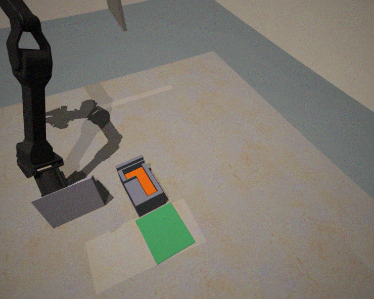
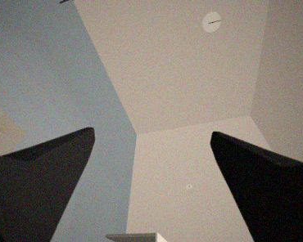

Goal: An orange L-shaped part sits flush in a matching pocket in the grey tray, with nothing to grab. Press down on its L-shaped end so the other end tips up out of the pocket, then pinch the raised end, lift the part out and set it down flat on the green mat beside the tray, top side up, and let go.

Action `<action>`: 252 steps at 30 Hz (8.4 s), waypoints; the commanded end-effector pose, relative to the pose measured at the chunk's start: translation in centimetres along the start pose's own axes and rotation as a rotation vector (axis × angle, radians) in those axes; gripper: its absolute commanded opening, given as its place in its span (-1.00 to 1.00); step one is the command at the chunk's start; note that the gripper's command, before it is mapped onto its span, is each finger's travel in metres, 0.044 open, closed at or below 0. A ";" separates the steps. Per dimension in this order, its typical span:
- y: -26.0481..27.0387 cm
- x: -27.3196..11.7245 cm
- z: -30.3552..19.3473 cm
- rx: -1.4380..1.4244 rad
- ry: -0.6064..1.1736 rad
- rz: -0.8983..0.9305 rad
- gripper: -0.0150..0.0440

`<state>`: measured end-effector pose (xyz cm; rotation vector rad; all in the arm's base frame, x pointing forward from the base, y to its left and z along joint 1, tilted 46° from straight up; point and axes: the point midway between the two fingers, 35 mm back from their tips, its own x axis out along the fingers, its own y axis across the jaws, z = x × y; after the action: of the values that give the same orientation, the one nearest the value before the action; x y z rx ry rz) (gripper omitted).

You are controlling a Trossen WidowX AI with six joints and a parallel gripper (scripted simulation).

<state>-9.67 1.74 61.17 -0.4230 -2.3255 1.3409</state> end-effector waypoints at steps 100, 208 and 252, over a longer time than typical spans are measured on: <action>54.2 -41.5 12.1 2.675 2.030 -1.676 0.12; 47.9 -46.7 20.4 1.726 0.427 -4.322 0.46; 55.3 -45.9 18.3 1.733 0.422 -4.318 0.46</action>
<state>23.81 -6.38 -4.21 -2.6405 -2.3874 1.0017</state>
